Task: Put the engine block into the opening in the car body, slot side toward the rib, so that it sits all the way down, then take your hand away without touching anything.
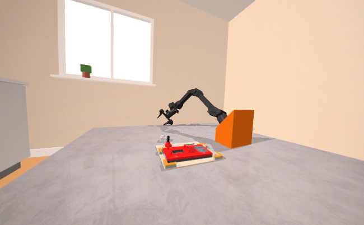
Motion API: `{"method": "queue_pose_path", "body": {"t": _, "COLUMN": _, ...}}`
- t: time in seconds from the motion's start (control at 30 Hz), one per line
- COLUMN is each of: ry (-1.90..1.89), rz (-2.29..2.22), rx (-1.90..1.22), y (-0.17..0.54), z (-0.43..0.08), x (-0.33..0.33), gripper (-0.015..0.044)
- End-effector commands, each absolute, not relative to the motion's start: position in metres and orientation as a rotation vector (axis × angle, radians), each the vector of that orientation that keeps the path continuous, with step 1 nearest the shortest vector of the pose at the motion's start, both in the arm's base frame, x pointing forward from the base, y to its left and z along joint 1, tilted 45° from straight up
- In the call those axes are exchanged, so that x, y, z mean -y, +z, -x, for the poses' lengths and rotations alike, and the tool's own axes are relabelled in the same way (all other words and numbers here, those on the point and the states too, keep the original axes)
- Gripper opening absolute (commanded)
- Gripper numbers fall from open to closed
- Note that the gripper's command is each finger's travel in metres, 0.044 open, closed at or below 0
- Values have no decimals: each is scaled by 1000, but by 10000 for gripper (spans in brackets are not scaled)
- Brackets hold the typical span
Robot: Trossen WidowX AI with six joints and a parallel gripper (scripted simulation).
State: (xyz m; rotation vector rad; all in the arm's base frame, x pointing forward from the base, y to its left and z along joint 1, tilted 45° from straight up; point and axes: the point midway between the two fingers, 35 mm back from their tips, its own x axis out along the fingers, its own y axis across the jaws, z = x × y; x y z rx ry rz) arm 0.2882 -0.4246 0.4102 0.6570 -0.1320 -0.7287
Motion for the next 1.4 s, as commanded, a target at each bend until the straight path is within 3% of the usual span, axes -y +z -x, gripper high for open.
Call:
{"method": "queue_pose_path", "body": {"t": 0.0, "ry": -729, "rz": -640, "rx": 88, "y": 400, "z": -299, "x": 417, "gripper": 440}}
{"method": "queue_pose_path", "body": {"t": 1.37, "ry": -583, "rz": -362, "rx": -447, "y": 286, "z": -411, "x": 288, "gripper": 440}}
